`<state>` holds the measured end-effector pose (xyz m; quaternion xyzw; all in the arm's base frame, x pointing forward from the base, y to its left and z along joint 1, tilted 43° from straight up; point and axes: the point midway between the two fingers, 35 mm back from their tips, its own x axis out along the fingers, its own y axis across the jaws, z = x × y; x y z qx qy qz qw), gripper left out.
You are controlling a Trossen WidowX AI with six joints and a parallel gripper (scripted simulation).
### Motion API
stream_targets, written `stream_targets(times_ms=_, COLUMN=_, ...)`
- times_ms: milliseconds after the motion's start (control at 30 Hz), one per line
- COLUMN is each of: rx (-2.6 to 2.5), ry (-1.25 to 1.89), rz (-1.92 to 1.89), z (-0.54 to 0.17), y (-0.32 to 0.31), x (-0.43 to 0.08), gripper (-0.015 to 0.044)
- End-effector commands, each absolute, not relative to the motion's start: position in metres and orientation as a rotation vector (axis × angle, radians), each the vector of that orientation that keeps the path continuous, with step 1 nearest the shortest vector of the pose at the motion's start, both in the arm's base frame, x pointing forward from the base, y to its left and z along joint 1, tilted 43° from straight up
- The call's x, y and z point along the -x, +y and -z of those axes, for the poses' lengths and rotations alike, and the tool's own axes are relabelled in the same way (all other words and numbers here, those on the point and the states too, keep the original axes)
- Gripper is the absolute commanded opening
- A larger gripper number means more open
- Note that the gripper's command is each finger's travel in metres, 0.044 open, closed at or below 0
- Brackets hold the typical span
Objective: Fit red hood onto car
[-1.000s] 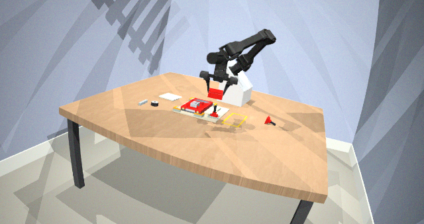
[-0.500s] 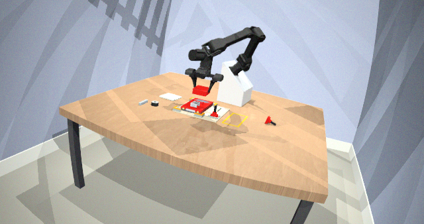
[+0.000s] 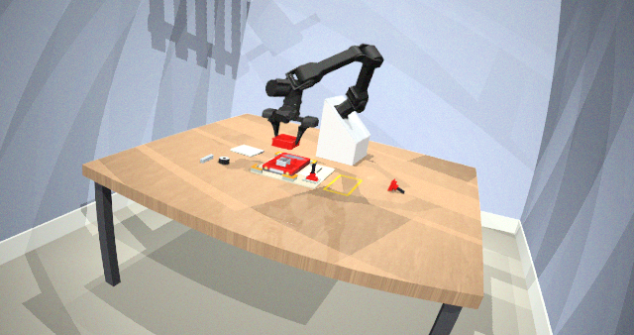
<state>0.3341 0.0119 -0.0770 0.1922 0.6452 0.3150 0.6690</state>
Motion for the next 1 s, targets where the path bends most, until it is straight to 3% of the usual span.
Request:
stream_targets(times_ms=0, rx=-0.443, ry=1.465, rz=-0.715, z=0.092, y=0.026, x=-0.331, gripper=0.0)
stream_targets(times_ms=967, rx=-0.444, ry=1.465, rz=-0.716, z=0.111, y=0.041, x=-0.329, gripper=0.0)
